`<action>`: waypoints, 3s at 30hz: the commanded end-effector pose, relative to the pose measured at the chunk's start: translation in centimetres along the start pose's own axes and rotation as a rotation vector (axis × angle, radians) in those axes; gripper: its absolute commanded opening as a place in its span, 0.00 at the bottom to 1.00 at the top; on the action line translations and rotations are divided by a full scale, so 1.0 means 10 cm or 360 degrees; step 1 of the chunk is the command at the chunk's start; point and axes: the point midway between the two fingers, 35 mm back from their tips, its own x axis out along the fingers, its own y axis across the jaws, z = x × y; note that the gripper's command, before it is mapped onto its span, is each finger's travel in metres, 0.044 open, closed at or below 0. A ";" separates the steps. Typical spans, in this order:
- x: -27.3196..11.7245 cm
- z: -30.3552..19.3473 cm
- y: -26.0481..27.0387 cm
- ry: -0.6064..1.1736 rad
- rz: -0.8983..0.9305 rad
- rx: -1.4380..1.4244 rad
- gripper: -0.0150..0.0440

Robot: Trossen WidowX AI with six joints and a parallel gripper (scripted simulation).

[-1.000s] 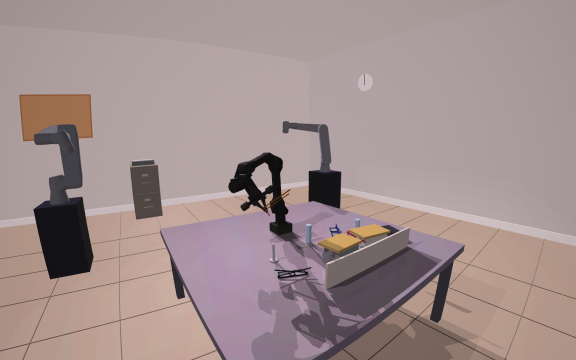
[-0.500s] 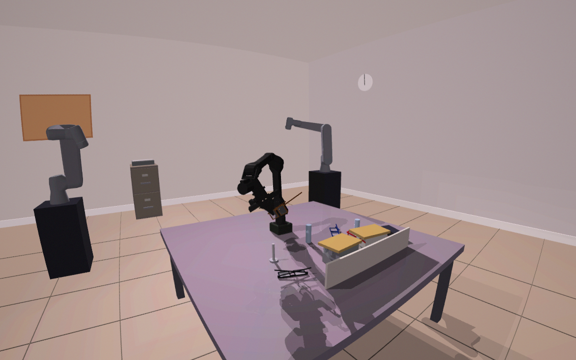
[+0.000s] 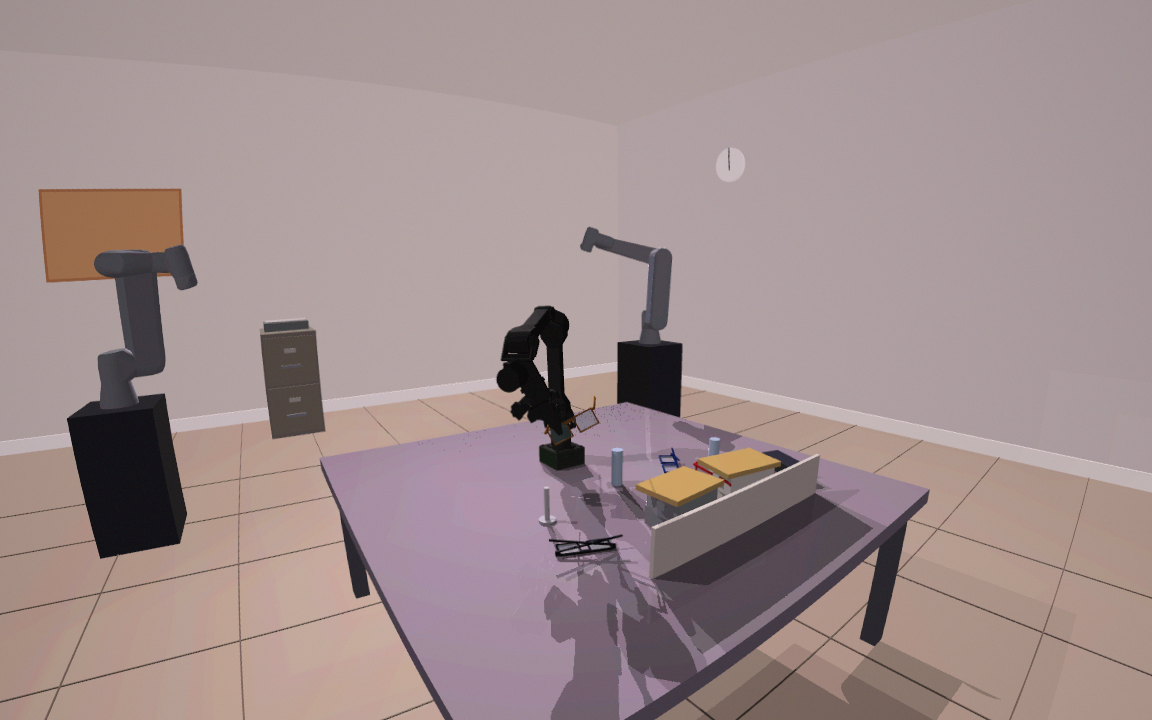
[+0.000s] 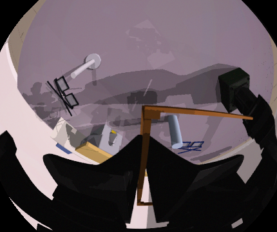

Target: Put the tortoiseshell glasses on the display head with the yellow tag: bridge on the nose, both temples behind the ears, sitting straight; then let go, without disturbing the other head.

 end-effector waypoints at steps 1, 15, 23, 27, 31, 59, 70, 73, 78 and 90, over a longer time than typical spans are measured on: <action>0.09 -0.06 -0.04 -0.0033 -0.0055 -0.0307 0.25; 0.30 -0.27 -0.09 -0.0096 -0.0206 -0.1312 0.25; 0.42 -0.39 -0.14 -0.0104 -0.0306 -0.1888 0.25; 0.47 -0.45 -0.16 -0.0101 -0.0359 -0.2175 0.25; 0.53 -0.51 -0.19 -0.0092 -0.0415 -0.2462 0.25; 0.88 -0.90 -0.43 0.0154 -0.0878 -0.4451 0.25; 1.00 -1.04 -0.54 0.0375 -0.1107 -0.5208 0.25; 1.03 -1.08 -0.58 0.0453 -0.1176 -0.5409 0.25; 1.08 -1.14 -0.64 0.0606 -0.1300 -0.5737 0.25; 1.16 -1.15 -0.64 0.0691 -0.1464 -0.5876 0.25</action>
